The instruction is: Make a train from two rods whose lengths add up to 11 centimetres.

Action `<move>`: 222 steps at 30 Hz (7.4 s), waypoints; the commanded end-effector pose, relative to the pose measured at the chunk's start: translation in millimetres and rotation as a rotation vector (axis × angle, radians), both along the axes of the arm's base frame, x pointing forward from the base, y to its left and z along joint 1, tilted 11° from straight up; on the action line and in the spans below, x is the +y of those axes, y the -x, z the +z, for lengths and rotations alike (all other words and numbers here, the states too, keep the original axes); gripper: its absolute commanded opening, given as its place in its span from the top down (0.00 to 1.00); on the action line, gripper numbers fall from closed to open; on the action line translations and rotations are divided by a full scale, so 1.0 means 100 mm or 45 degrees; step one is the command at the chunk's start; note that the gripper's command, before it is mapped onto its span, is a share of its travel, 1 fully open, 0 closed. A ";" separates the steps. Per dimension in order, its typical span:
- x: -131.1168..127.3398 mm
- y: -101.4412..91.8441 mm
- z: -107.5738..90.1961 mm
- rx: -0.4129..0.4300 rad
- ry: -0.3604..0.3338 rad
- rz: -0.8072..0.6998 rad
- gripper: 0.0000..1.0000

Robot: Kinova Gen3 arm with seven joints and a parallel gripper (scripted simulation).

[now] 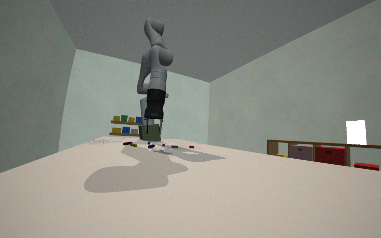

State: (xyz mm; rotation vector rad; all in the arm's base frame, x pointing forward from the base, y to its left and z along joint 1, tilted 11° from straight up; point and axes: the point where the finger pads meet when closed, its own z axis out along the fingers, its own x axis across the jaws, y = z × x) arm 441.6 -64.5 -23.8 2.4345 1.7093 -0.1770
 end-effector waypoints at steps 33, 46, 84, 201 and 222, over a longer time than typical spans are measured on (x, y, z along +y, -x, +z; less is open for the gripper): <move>-0.52 0.35 0.15 0.064 -0.018 0.411 0.00; -0.52 0.35 0.15 0.064 -0.018 0.411 0.00; -0.52 0.35 0.15 0.064 -0.018 0.411 0.00; -0.77 0.38 -0.13 0.141 -0.016 0.800 0.46; -0.79 0.38 -0.25 0.141 -0.016 0.800 0.46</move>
